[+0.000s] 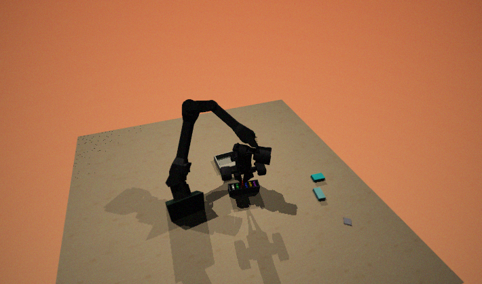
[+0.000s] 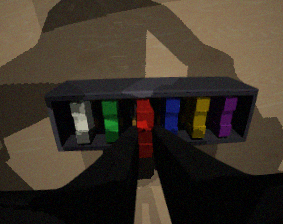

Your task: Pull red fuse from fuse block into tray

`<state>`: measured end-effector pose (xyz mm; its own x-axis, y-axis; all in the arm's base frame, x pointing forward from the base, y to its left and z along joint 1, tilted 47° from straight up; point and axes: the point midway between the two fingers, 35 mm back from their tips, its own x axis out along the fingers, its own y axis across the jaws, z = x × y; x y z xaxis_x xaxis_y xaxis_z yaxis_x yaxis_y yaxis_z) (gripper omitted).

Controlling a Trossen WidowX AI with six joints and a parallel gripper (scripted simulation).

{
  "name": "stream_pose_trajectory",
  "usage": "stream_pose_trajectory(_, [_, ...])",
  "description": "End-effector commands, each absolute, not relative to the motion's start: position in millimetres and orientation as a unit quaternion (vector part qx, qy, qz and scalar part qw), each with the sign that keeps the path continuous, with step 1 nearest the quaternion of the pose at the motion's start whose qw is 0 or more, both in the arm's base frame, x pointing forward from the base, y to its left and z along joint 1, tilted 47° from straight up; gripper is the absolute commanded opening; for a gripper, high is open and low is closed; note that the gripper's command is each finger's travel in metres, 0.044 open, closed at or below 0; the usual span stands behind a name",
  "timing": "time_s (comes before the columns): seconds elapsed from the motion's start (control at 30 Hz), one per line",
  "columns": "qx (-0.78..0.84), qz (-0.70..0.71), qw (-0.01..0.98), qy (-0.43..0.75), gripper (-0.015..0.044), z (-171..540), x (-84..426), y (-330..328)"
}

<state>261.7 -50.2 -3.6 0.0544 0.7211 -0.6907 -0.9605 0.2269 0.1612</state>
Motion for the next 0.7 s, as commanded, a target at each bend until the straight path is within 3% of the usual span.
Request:
stream_pose_trajectory(0.0, [-0.177, 0.597, 0.703, 0.342, 0.0, -1.8, 261.7, -52.4])
stream_pose_trajectory(0.67, [-0.177, 0.597, 0.704, 0.342, 0.0, 5.1, 260.9, -59.5])
